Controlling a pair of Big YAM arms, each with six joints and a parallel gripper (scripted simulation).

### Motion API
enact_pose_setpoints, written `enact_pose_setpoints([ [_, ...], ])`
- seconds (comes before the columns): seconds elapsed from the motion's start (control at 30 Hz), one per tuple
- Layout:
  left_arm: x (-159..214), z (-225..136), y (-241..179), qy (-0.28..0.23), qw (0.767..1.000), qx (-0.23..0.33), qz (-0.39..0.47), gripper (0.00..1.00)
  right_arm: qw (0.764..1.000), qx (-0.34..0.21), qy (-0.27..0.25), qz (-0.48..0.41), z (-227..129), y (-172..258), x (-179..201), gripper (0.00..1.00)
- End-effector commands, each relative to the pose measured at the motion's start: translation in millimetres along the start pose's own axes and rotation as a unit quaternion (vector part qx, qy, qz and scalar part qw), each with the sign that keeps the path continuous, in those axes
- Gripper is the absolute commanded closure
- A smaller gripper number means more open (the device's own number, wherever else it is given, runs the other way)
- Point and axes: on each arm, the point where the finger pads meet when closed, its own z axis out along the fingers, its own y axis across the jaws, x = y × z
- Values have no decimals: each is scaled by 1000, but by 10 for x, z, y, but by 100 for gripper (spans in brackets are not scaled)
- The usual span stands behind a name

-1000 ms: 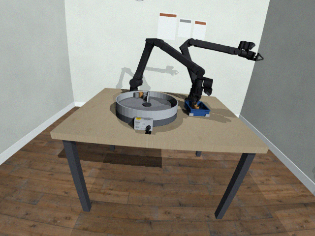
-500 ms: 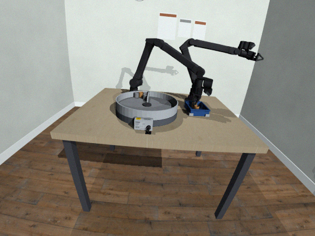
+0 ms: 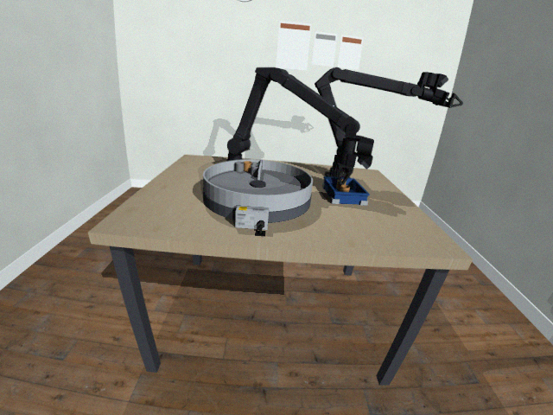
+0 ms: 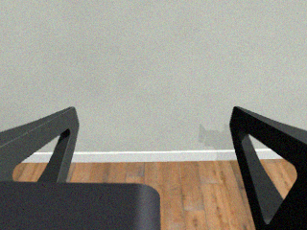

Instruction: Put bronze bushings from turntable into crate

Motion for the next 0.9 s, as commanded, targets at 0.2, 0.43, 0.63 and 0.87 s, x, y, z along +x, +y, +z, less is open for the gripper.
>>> enact_pose_setpoints([
  [0.2,-481,39,37,-44,999,-4,-7,0,1000,4,-17,0,-54,13,-110,100],
  [0.43,-481,39,37,-44,999,-4,-7,0,1000,4,-15,0,-12,20,-104,100],
  [0.63,-481,39,37,-44,999,-4,-7,0,1000,5,-22,-1,-50,17,-151,100],
  [0.87,-481,39,37,-44,999,-4,-7,0,1000,5,-20,-1,-39,23,-130,100],
])
